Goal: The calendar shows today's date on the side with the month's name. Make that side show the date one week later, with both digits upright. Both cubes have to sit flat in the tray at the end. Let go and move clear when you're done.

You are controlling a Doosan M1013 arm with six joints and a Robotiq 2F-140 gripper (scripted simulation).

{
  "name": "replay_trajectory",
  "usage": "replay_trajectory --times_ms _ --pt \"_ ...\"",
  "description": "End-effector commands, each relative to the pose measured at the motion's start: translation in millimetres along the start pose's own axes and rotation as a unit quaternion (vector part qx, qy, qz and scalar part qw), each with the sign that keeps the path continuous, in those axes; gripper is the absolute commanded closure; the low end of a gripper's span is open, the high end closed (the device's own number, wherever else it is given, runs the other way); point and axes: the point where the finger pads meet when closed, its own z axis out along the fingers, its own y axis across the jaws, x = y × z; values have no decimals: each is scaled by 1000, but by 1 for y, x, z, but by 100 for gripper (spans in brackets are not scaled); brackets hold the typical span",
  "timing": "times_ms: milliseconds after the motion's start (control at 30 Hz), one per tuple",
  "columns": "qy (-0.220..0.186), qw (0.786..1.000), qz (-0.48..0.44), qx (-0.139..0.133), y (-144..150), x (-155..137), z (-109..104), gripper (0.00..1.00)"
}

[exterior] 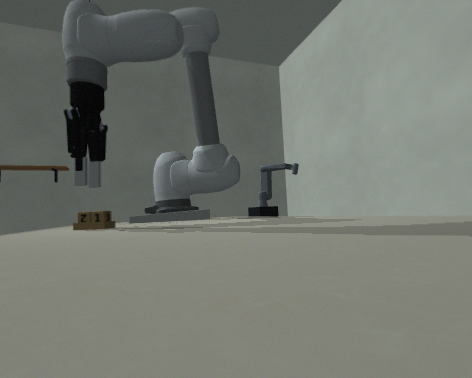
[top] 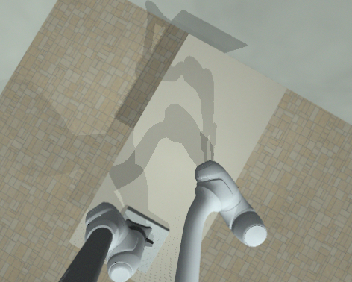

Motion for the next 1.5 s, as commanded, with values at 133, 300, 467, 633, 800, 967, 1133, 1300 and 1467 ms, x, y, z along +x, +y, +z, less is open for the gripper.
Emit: replay_trajectory --times_ms 133,300,467,633,800,967,1133,1300,1467 --pt "0 1000 0 0 0 0 0 64" --pt "0 1000 0 0 0 0 0 64" --pt "0 1000 0 0 0 0 3 64" --pt "0 1000 0 0 0 0 5 64" --pt "0 1000 0 0 0 0 10 64" --pt "0 1000 0 0 0 0 17 64" --pt "0 1000 0 0 0 0 22 64" --pt "0 1000 0 0 0 0 30 64" --pt "0 1000 0 0 -1 0 38 64"
